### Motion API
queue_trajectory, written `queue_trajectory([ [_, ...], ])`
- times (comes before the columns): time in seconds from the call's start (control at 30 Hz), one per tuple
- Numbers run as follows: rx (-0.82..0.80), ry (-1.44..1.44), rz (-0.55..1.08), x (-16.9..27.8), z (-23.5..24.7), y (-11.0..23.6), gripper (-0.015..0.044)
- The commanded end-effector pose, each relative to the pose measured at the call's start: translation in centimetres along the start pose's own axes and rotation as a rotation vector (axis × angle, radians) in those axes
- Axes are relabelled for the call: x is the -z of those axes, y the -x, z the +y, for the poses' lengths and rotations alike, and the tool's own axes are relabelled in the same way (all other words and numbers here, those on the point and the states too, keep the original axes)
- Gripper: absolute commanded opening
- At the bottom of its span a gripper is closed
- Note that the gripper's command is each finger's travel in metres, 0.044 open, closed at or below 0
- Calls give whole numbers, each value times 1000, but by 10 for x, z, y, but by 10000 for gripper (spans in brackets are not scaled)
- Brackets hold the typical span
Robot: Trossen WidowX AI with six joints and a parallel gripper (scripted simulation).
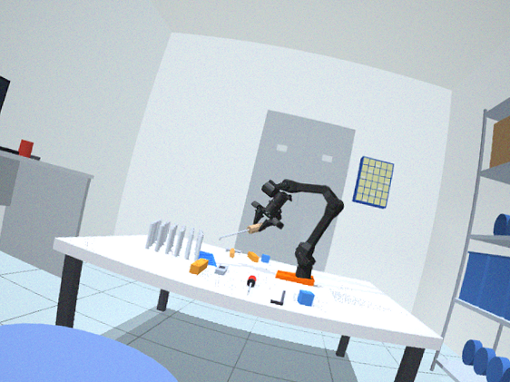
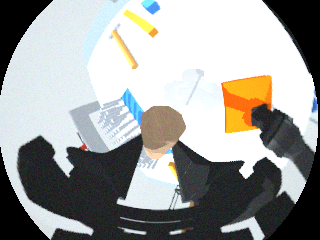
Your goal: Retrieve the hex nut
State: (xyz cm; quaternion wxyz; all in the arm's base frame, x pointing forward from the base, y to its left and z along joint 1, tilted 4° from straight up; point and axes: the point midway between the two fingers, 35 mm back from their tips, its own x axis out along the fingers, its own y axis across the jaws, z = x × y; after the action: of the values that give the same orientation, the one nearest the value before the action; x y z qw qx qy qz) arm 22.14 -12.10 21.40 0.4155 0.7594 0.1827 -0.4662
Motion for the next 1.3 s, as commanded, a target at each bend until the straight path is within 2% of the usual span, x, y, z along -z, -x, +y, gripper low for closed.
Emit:
queue_trajectory([
  [0.0, -4, -112, 42, 10, -6, 3, 0],
  [0.9, 175, -903, 249, 65, -50, 14, 0],
  [1.1, 183, -922, 252, 66, -51, 13, 0],
  [1.27, 182, -923, 252, 65, -53, -1, 0],
])
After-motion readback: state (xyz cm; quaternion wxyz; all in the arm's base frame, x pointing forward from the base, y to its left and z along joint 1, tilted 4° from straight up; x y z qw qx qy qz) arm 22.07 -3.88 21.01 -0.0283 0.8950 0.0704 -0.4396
